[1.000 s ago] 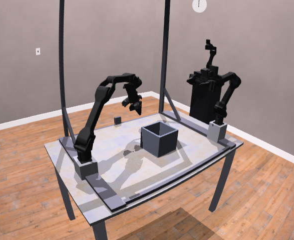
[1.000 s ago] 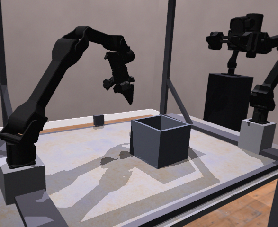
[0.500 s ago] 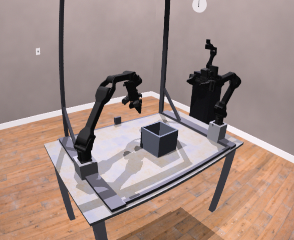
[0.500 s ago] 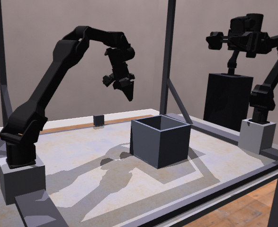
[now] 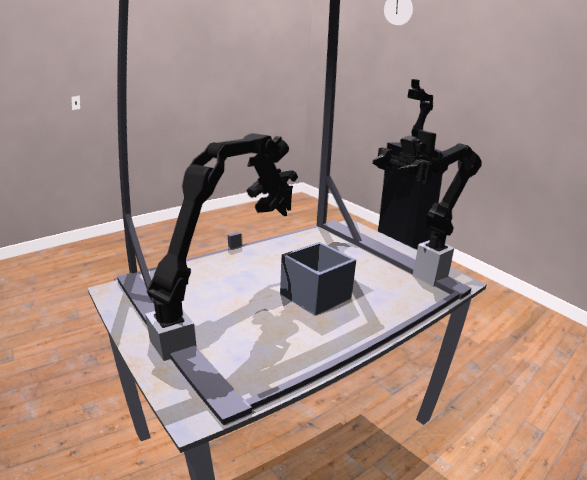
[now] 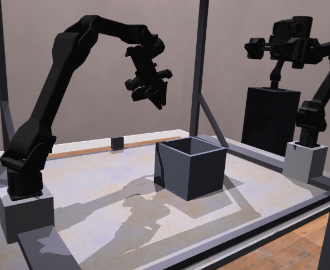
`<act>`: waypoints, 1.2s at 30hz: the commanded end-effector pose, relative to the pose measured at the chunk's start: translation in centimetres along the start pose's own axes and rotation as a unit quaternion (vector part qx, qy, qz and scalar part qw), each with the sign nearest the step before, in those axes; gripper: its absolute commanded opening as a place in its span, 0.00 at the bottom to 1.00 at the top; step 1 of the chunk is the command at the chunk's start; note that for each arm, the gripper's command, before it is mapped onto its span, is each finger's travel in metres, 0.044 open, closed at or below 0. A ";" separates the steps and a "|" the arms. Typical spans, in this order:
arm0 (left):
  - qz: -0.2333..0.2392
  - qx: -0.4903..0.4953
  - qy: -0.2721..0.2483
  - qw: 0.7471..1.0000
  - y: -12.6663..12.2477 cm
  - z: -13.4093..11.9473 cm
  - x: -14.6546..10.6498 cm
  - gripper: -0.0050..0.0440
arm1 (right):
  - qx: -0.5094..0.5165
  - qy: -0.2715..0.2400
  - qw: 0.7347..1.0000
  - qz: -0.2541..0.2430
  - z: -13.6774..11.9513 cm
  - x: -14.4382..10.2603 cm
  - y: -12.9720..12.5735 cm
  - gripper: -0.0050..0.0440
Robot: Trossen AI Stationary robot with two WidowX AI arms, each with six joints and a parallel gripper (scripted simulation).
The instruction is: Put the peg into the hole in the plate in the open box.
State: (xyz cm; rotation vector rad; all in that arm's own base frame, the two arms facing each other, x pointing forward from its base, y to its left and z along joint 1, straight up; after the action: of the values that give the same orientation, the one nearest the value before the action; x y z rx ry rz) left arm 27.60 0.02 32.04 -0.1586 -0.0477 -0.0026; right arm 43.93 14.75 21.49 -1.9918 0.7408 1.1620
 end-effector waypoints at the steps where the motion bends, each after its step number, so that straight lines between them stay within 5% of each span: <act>1: -0.003 0.001 -0.002 1.000 -0.1 0.0 -0.2 1.00 | 0.102 0.012 0.992 -0.069 -2.0 -2.5 0.8 0.36; 15: -0.004 0.001 -0.003 1.000 -0.1 0.1 -0.2 1.00 | 0.284 0.003 0.945 -0.162 -4.6 -5.4 2.8 0.36; 25: -0.004 0.001 -0.003 1.000 -0.2 0.1 -0.2 1.00 | 0.441 -0.025 0.860 -0.256 -6.7 -8.2 5.2 0.36; 36: -0.004 0.001 -0.003 1.000 -0.1 0.1 -0.2 1.00 | 0.424 -0.019 0.876 -0.228 -6.1 -6.5 5.0 0.36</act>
State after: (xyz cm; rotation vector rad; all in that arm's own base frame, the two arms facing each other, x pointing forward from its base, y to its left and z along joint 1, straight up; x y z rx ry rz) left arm 27.59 0.01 32.06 -0.1581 -0.0486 -0.0032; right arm 40.30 7.65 28.57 -1.2634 0.5541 0.4424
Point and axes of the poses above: on each arm, the point midway between the two fingers, 35 mm back from their tips, its own x axis out along the fingers, its own y axis across the jaws, z = x × y, the point moved 4 cm from there along -x, back along the fingers, and after that the axes turned 9 degrees about -x, right-handed, at the moved point
